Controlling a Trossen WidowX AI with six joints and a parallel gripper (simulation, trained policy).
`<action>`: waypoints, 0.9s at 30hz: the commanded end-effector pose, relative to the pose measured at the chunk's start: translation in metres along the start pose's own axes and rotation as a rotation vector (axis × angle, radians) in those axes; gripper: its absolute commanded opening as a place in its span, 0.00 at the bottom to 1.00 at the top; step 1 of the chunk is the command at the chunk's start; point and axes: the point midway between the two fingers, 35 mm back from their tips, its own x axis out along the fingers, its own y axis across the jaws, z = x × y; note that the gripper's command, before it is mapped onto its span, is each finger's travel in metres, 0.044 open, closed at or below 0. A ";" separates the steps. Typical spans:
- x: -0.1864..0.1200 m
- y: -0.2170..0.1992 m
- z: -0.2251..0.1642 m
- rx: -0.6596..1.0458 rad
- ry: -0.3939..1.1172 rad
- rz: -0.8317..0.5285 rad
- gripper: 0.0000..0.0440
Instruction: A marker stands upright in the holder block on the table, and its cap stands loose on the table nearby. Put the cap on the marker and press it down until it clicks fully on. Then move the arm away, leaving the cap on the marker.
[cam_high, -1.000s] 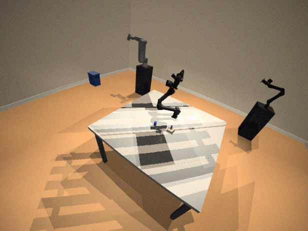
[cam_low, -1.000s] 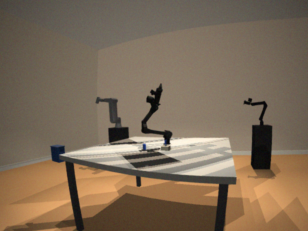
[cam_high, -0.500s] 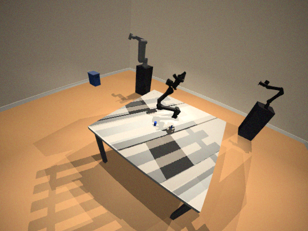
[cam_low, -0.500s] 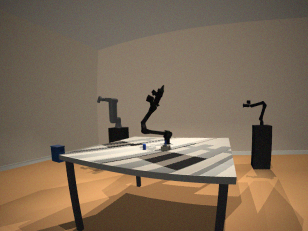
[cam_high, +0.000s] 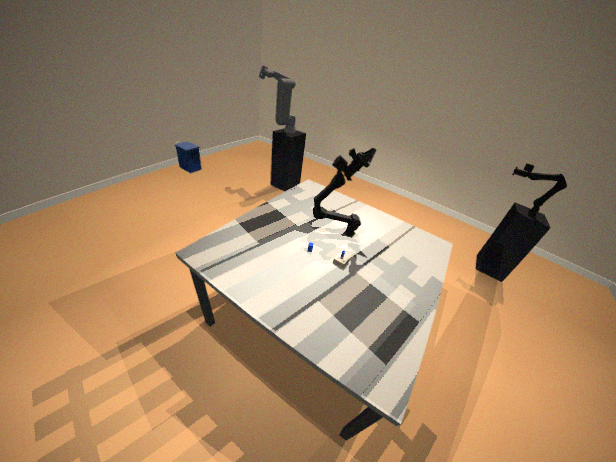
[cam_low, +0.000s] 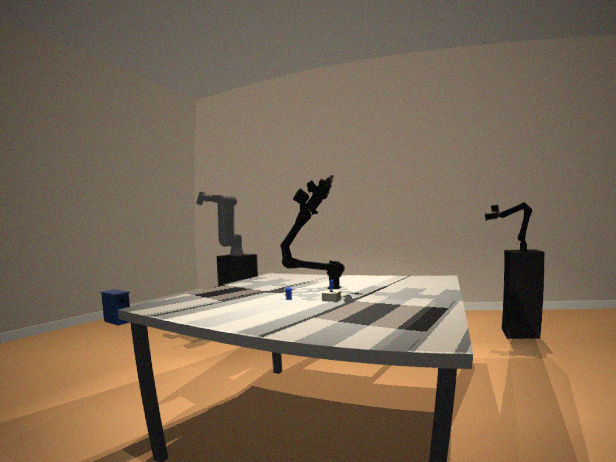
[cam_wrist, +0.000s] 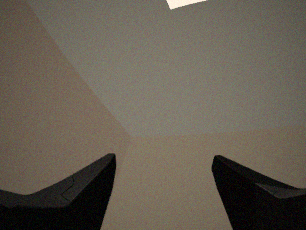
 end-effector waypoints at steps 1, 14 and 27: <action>-0.001 0.004 -0.008 0.000 0.053 0.014 0.69; -0.006 0.016 -0.038 -0.011 0.215 0.043 0.70; -0.013 0.025 -0.069 -0.018 0.380 0.059 0.70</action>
